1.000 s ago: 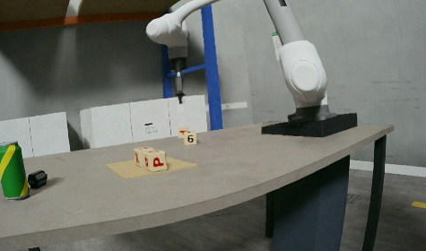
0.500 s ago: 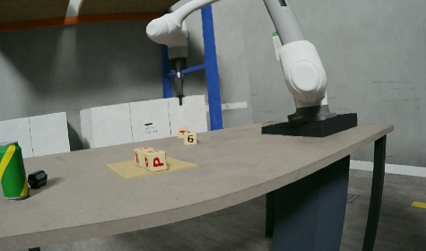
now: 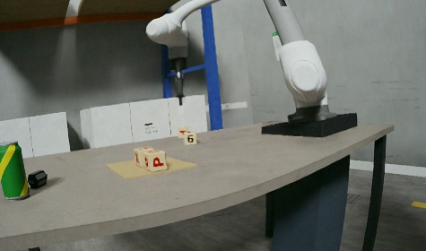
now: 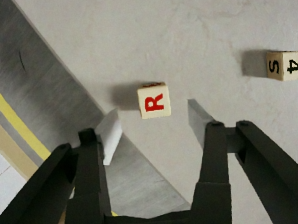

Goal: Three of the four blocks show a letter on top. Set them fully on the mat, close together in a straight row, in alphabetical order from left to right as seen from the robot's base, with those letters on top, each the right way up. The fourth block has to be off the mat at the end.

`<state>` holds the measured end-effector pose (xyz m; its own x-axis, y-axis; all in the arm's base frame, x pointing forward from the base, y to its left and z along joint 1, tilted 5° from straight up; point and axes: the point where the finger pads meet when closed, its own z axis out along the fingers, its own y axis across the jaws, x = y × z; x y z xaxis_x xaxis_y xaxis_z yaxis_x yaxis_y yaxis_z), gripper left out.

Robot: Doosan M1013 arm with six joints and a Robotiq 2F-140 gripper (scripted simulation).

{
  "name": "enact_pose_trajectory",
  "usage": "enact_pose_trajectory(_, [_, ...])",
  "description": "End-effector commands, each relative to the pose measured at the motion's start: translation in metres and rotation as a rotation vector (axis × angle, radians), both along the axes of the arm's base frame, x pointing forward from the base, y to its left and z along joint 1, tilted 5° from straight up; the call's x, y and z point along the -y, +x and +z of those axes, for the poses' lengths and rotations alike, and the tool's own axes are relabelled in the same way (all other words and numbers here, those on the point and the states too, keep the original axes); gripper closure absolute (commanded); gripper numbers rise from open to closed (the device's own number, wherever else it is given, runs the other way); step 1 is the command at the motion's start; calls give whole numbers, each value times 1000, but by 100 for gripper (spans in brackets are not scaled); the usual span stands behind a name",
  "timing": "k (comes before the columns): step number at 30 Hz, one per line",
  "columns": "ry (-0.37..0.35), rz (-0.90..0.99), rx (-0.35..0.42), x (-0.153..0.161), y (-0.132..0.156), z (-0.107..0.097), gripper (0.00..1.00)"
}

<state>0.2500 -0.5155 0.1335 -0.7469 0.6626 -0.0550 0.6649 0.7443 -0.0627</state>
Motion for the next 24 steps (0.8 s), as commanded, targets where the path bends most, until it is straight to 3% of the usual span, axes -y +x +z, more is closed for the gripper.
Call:
enact_pose_trajectory(1, [-1, 0, 1, 0, 0, 1, 45])
enact_pose_trajectory(24, [-1, 0, 1, 1, 1, -12, 45])
